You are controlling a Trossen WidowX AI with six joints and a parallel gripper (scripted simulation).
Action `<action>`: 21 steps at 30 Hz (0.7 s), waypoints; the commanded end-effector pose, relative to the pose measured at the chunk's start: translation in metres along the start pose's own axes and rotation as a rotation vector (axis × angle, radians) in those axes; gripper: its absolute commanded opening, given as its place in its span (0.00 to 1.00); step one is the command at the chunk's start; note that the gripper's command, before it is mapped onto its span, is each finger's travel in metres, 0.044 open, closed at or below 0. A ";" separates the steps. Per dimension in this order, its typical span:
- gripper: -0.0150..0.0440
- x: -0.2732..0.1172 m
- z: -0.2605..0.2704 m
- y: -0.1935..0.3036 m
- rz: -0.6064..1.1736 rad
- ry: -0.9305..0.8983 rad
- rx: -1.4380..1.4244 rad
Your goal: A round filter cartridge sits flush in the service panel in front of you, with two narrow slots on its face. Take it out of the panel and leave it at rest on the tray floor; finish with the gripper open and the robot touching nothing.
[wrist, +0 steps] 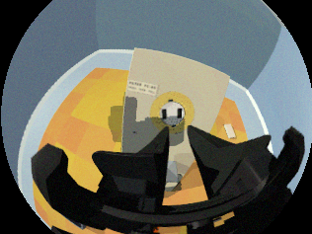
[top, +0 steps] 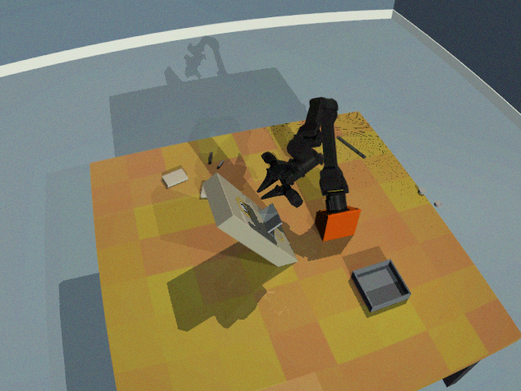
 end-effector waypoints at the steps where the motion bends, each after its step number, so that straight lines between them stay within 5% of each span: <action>1: 0.44 0.004 0.002 0.001 0.006 0.006 -0.004; 21: 0.44 0.037 0.002 0.001 0.008 0.003 -0.001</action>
Point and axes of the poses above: the point midway between the two fingers, 35 mm back from their tips, its own x axis out along the fingers, its own z axis across the jaws, y = z × x, the point moved 8 cm from there along -x, back along the fingers, and after that the axes turned 2 degrees about x, right-handed, at the moved point
